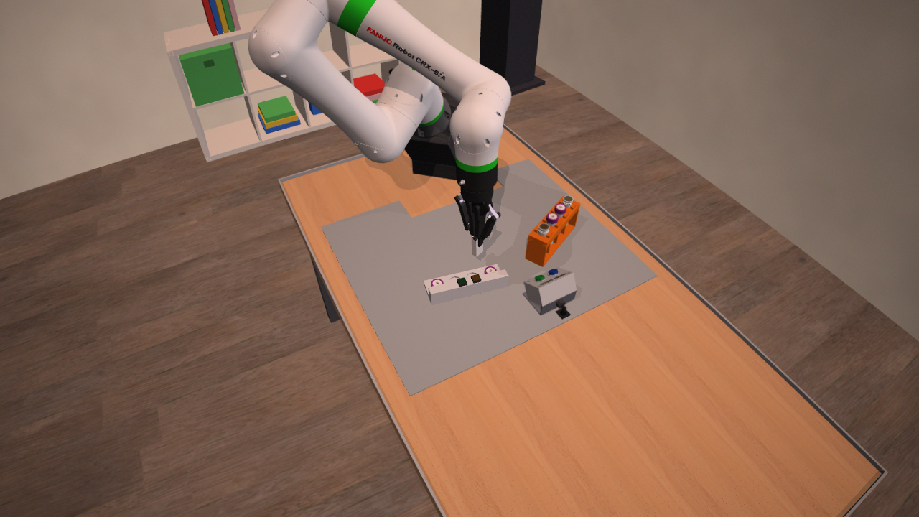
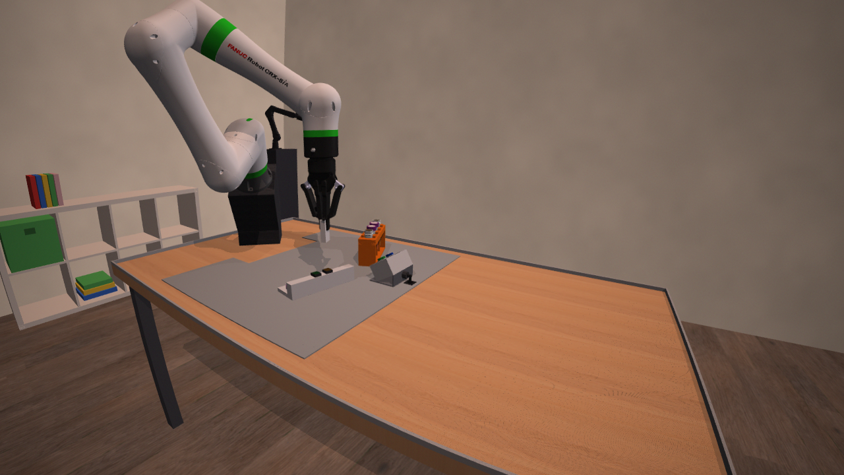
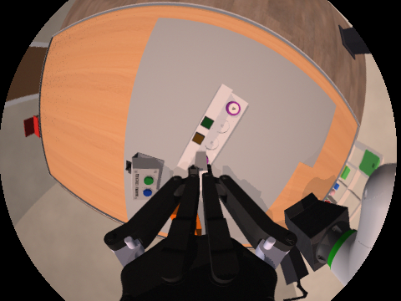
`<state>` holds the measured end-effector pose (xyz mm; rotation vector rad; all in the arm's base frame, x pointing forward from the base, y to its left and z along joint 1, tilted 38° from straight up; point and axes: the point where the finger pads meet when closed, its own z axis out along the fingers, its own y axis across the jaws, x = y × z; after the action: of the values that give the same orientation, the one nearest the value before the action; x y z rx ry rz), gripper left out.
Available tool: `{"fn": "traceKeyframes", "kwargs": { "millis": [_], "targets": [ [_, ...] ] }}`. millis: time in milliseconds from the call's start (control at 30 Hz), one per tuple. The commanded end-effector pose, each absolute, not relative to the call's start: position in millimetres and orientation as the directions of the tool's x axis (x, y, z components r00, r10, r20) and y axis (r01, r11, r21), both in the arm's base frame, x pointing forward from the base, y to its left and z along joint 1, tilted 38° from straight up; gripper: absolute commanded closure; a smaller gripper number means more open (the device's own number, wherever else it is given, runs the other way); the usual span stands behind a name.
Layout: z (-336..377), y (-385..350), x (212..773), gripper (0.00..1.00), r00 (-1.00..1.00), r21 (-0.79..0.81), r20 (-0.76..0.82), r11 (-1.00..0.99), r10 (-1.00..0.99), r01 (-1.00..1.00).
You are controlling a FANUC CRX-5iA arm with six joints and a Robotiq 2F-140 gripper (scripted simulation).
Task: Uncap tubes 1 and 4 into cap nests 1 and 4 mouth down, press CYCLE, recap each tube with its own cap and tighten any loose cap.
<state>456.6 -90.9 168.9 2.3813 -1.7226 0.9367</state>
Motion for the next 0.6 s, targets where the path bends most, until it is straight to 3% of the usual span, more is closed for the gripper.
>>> {"fn": "traceKeyframes", "kwargs": {
  "millis": [0,67,567],
  "targets": [
    [164,-78,468,1.00,-0.010,-0.392,0.472,-0.200,-0.881,-0.898],
    [159,-66,478,1.00,-0.118,-0.447,0.422,-0.092,-0.899,-0.890],
    [138,-10,523,1.00,-0.118,-0.447,0.422,-0.092,-0.899,-0.890]
  ]
}}
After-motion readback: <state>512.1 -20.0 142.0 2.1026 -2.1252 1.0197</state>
